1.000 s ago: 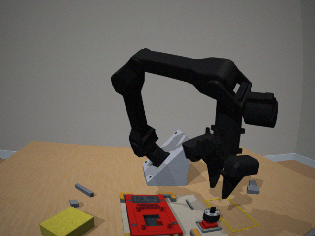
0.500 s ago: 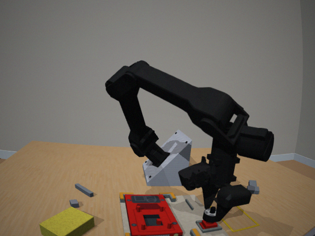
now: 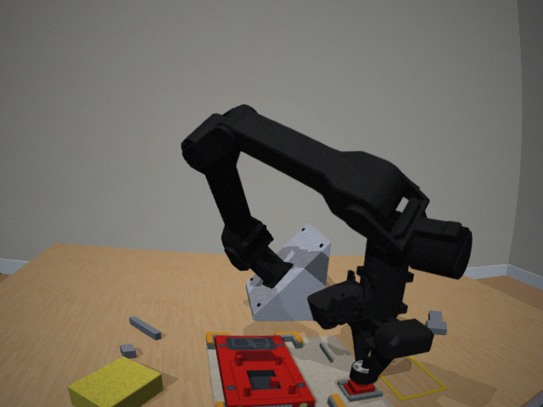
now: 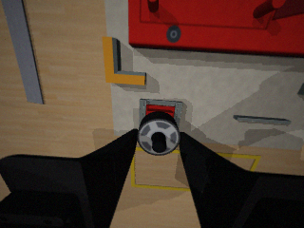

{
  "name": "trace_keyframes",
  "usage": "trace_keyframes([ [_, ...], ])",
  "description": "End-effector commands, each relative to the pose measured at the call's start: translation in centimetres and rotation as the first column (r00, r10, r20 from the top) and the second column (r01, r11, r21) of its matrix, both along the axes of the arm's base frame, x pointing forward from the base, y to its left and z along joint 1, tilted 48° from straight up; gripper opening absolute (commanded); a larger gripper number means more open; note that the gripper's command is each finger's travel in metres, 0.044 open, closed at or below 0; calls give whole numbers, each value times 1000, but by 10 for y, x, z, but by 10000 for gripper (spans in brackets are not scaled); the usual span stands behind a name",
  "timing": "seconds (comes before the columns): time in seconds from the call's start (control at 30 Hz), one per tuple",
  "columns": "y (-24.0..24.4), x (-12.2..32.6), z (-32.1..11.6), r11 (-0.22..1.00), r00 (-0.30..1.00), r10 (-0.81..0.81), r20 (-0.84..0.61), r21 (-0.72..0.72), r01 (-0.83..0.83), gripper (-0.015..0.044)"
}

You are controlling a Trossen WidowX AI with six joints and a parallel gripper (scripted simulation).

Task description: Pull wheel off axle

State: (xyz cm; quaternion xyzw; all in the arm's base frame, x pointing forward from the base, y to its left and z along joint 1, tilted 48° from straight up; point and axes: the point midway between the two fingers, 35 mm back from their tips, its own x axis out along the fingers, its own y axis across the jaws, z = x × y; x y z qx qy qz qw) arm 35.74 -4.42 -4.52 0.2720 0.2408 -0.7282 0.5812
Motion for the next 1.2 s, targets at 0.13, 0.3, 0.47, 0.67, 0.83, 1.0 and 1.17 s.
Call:
trace_keyframes([
  [0.13,1,0,1,1000,1000,0,1,0,0,0],
  [0.3,2,1,2,1000,1000,0,0,0,0,0],
  [0.47,3,1,3,1000,1000,0,0,0,0,0],
  [0.67,5,2,4,1000,1000,0,0,0,0,0],
  [0.83,6,2,5,1000,1000,0,0,0,0,0],
  [1.0,7,2,6,1000,1000,1,-1,0,-1,0],
  [1.17,8,3,8,1000,1000,1,-1,0,-1,0],
])
